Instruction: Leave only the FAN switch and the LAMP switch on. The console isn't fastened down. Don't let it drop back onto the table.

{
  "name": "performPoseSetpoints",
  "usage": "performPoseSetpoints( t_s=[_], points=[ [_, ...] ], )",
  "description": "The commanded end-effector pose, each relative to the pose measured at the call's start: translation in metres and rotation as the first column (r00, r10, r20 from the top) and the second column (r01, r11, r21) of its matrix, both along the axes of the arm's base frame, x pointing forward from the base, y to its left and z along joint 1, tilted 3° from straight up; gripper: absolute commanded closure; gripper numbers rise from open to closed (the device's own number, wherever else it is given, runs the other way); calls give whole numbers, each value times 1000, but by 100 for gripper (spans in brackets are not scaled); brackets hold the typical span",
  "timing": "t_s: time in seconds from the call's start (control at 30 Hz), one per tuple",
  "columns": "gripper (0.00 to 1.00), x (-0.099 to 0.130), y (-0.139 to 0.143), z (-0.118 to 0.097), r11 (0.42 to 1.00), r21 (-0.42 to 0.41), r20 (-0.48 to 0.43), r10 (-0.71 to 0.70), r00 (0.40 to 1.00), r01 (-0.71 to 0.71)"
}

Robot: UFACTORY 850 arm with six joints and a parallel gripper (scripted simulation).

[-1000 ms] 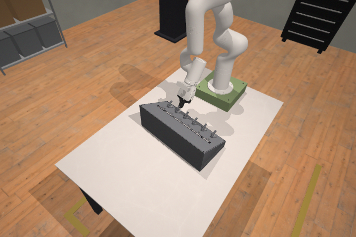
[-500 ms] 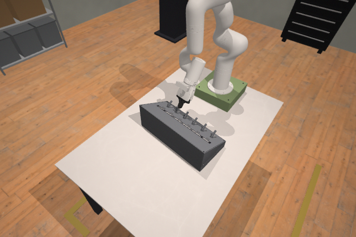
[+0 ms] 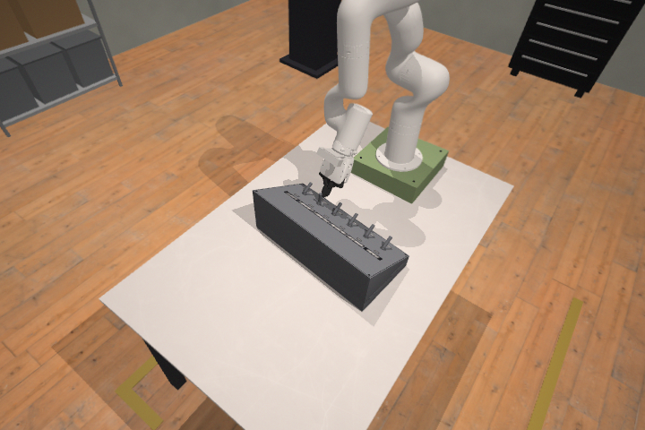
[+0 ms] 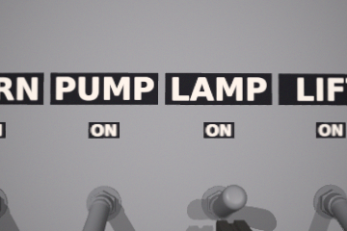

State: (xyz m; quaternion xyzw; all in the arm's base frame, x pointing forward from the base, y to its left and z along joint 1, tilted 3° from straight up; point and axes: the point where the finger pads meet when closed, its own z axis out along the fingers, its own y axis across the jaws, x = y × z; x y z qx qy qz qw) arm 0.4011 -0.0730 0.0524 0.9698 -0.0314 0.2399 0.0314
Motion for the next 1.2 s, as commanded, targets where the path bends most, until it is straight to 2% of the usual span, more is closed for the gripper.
performPoseSetpoints(
  t_s=[0.0, 0.47, 0.97, 1.17],
  points=[
    [100, 1, 0, 0, 1000, 0, 1, 0, 1000, 0],
    [100, 1, 0, 0, 1000, 0, 1, 0, 1000, 0],
    [100, -11, 0, -6, 1000, 0, 1, 0, 1000, 0],
    [100, -14, 1, 2, 1000, 0, 1, 0, 1000, 0]
  ],
)
